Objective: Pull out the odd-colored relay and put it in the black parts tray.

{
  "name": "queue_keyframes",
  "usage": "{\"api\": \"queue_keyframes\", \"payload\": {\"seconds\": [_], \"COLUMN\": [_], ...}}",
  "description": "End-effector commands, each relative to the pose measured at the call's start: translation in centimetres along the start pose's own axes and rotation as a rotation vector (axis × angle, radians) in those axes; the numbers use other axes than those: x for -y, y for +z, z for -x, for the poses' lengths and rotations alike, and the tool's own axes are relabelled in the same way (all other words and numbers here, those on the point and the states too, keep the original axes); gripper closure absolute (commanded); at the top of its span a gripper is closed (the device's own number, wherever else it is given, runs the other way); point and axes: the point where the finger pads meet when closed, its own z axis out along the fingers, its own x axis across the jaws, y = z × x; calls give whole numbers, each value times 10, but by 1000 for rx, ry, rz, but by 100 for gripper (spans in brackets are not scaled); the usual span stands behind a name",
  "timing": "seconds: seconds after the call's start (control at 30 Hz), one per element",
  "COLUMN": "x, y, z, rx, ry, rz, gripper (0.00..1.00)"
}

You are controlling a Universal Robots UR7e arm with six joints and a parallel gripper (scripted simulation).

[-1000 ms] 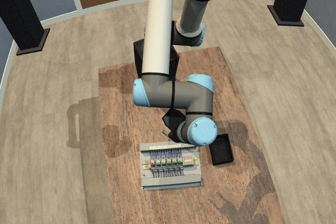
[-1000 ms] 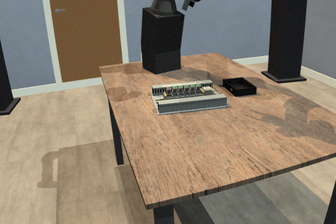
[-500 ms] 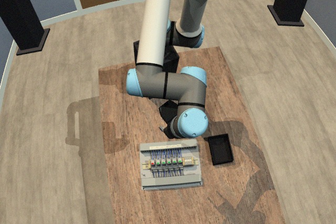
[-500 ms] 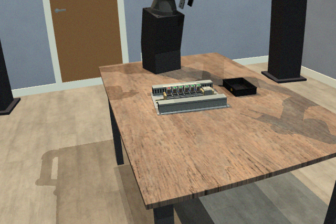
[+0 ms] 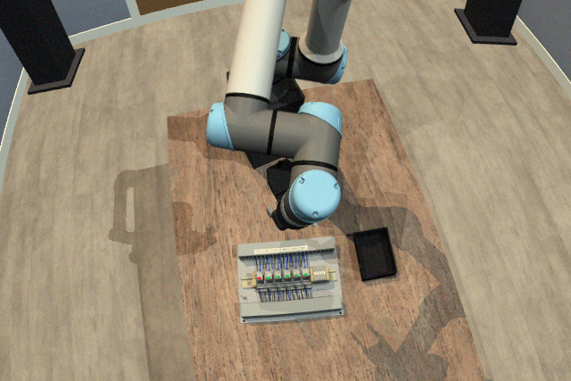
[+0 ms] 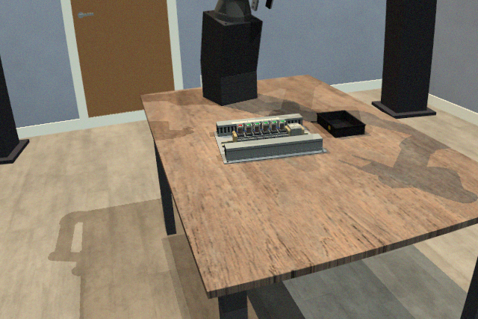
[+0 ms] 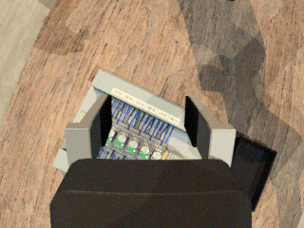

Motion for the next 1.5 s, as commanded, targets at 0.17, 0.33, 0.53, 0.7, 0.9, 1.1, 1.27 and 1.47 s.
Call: {"api": "queue_keyframes", "payload": {"seconds": [0.17,0.33,0.53,0.7,0.9,1.1,1.27,1.47], "x": [7,10,13,15,17,19,20,21], "y": [1,1,2,2,3,3,3,4], "z": [1,1,1,1,1,1,1,1], "rx": [-2,-4,-7,-9,-11,-14,-16,-18], "ry": [103,153,207,239,277,316,339,364], "rz": [36,52,70,80,92,105,113,121], "gripper": [2,2,2,2,2,2,2,2]}}
